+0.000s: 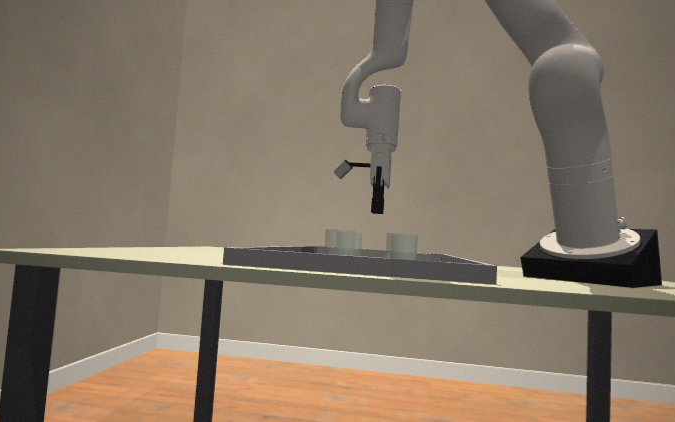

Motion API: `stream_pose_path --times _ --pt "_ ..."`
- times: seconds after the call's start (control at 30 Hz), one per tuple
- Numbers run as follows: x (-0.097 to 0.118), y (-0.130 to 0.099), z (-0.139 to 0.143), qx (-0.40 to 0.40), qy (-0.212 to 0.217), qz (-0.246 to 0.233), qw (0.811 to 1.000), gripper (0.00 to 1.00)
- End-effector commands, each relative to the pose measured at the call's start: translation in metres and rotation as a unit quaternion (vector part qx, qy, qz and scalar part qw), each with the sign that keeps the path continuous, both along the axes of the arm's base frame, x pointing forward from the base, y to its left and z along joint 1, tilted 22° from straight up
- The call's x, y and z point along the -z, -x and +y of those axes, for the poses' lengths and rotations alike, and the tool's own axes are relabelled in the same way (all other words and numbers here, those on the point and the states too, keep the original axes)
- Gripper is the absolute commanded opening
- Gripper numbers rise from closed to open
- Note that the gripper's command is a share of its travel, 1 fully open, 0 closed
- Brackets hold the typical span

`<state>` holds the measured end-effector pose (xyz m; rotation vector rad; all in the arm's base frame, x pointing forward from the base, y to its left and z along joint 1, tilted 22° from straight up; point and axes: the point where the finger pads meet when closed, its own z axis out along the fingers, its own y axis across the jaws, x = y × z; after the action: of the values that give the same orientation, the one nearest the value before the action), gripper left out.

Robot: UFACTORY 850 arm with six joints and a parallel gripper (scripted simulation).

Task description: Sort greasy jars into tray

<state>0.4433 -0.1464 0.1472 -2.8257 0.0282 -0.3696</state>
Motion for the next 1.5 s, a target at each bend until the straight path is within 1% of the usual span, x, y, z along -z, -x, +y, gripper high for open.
stream_pose_path --times 0.0,0.23,0.3,0.77,0.87,1.37,1.43,1.47 --pt "-0.011 0.002 0.015 -0.001 -0.001 0.004 1.000 0.00" --pt "-0.027 0.004 0.070 -0.001 -0.001 0.004 1.000 0.00" --pt "-0.027 0.004 0.070 -0.001 -0.001 0.004 1.000 0.00" --pt "-0.060 0.009 0.180 -0.001 -0.001 0.004 1.000 0.00" --pt "-0.060 0.009 0.180 -0.001 -0.001 0.004 1.000 0.00" --pt "0.006 -0.009 0.201 -0.001 -0.001 0.004 1.000 0.00" --pt "0.006 -0.009 0.201 -0.001 -0.001 0.004 1.000 0.00" --pt "0.011 -0.010 0.202 -0.001 -0.001 0.004 1.000 0.00"
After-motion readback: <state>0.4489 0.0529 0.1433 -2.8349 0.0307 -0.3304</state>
